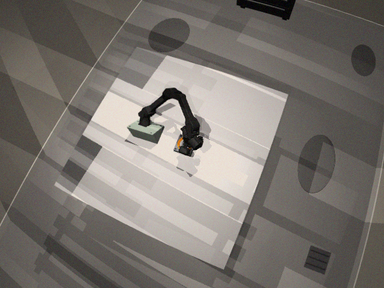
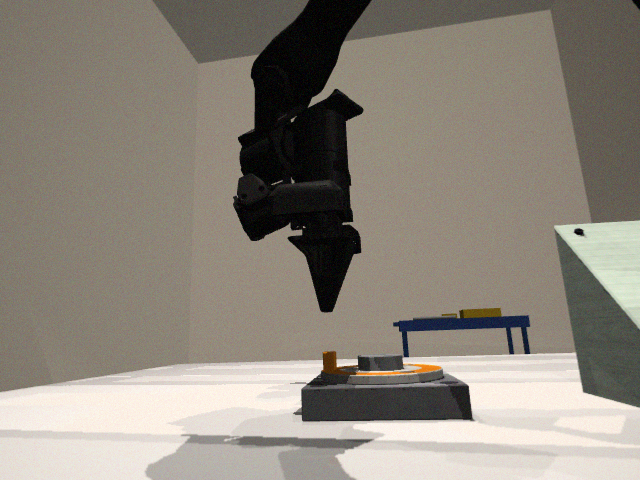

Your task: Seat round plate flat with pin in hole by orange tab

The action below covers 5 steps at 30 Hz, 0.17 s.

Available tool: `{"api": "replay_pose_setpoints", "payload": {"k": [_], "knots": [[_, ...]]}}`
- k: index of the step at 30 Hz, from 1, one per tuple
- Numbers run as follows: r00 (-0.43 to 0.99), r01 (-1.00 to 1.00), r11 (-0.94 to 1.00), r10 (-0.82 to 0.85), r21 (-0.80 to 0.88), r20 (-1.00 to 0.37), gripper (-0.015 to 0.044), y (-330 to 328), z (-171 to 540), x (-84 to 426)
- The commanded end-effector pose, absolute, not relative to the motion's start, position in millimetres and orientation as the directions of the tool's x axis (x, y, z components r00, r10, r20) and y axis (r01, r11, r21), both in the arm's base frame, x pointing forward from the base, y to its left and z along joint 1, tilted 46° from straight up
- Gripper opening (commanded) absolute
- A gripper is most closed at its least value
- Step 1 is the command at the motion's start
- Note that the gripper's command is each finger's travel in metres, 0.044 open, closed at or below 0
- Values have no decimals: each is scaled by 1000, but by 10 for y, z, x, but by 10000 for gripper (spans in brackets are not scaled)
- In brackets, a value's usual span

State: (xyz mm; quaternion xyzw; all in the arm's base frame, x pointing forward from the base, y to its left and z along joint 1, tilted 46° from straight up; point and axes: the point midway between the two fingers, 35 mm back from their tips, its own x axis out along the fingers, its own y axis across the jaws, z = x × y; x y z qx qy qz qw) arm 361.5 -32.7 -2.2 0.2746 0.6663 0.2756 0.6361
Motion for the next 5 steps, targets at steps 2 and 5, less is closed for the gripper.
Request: {"api": "replay_pose_setpoints", "payload": {"k": [2, 5], "knots": [[-44, 21, 696, 718, 718, -695, 0, -314, -34, 3606], [-44, 21, 696, 718, 718, -695, 0, -314, -34, 3606]]}}
